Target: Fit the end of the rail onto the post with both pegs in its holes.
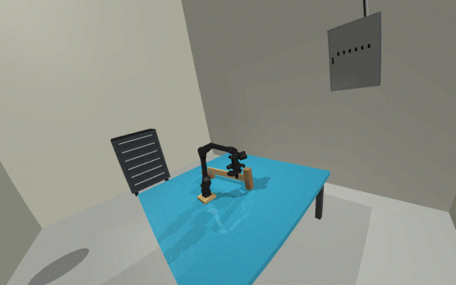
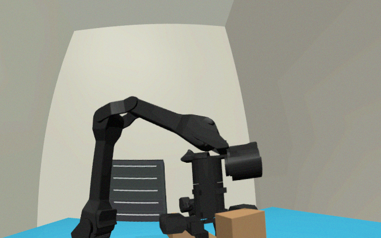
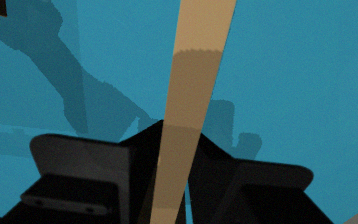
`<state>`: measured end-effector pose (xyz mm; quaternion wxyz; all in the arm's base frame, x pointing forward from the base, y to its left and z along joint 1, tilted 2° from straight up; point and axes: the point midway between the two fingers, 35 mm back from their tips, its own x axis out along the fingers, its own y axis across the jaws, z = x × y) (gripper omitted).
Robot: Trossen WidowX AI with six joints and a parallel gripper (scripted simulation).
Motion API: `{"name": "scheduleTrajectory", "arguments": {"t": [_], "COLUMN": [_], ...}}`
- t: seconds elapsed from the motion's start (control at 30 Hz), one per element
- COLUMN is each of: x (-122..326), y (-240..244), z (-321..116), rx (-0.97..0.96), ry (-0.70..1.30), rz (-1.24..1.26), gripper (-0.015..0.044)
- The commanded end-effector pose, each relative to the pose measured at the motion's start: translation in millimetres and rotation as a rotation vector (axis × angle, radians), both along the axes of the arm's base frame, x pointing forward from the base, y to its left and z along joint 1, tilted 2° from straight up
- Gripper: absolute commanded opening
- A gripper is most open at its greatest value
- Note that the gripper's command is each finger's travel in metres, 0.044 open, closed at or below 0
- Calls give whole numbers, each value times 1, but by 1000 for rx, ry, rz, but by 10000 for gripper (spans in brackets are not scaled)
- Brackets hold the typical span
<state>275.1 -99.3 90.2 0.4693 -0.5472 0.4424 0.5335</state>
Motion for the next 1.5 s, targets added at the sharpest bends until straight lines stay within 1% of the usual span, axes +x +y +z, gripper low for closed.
{"name": "scheduleTrajectory", "arguments": {"t": [0.0, 1.47], "x": [1, 4], "y": [-2, -15], "z": [1, 1], "rx": [-4, -5], "ry": [-3, -3], "rz": [1, 1], "gripper": [0, 0]}}
